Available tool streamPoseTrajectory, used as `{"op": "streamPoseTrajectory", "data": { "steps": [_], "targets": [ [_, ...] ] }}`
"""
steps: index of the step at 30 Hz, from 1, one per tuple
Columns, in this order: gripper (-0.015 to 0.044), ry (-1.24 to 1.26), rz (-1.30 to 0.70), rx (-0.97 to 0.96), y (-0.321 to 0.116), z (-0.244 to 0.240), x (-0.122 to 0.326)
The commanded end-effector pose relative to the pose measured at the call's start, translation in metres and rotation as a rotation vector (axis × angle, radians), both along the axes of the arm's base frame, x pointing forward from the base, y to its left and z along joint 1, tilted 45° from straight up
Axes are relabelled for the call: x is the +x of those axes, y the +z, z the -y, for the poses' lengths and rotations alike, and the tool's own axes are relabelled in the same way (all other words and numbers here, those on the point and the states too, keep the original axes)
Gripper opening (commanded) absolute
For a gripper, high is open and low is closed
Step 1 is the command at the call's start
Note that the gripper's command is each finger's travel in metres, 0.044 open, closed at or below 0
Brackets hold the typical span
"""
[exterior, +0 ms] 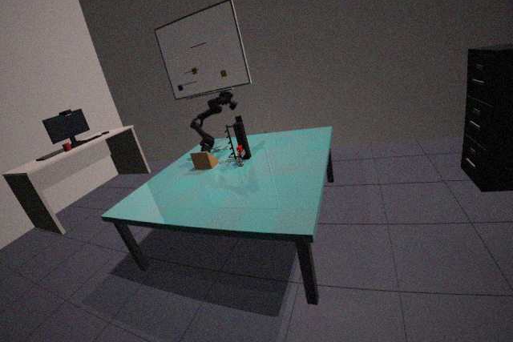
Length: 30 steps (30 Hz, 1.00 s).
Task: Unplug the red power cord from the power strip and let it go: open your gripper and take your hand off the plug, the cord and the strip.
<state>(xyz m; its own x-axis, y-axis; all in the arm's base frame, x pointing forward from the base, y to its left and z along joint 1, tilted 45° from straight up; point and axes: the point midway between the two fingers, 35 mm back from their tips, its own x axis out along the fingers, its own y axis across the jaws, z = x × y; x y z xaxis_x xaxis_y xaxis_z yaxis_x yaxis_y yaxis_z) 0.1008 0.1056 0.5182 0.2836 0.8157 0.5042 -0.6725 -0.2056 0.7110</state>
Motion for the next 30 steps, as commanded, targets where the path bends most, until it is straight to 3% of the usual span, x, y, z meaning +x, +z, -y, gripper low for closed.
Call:
{"op": "streamPoseTrajectory", "data": {
  "steps": [1,4,9,15,21,30],
  "targets": [
    [0.0374,-0.002,-0.003,0.001,0.0,0.0,0.001],
    [0.0295,-0.029,-0.042,0.021,0.001,0.007,0.021],
    [0.0164,-0.144,-0.2,0.086,-0.007,0.036,0.094],
    [0.016,-0.308,-0.426,0.129,-0.045,0.077,0.185],
    [0.016,-0.46,-0.676,0.116,-0.111,0.115,0.258],
    [0.016,-0.575,-1.007,0.039,-0.212,0.144,0.309]
  ]
}}
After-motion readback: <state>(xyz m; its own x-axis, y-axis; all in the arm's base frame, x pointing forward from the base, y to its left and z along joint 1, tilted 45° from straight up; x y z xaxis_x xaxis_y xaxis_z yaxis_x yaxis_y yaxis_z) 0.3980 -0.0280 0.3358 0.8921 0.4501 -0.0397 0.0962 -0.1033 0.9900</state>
